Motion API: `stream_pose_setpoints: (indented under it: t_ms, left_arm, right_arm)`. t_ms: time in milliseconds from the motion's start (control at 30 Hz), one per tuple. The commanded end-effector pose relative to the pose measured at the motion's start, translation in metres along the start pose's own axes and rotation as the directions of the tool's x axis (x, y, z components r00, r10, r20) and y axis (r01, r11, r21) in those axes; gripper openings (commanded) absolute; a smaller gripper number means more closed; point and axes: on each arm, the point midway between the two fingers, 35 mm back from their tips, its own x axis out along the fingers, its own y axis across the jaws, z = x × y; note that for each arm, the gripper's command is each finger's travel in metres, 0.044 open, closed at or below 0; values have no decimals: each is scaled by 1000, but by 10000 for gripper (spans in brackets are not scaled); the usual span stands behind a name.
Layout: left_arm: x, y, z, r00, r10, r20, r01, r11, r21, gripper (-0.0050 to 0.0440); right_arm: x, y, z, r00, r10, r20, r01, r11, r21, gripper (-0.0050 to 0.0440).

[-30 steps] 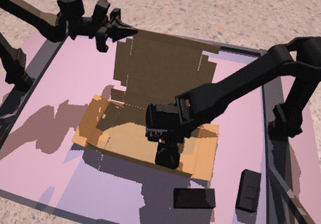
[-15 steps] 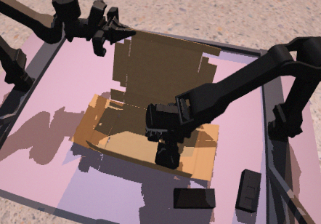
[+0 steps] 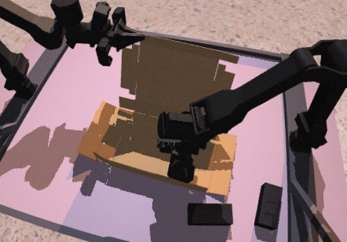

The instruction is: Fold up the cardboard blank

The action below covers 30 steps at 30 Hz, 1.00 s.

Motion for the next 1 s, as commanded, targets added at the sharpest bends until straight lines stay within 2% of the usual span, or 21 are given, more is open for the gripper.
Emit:
stream_pose_setpoints:
  t_ms: [0, 967]
  left_arm:
    - [0, -9, 14, 999, 0, 34, -1, 1000, 20, 0]
    - [-4, -49, 21, 999, -4, 52, -6, 984, 180, 0]
  right_arm:
    - [24, -8, -35, 993, -24, -119, 24, 1000, -2, 199]
    - [23, -7, -35, 993, -23, -117, 23, 1000, -2, 199]
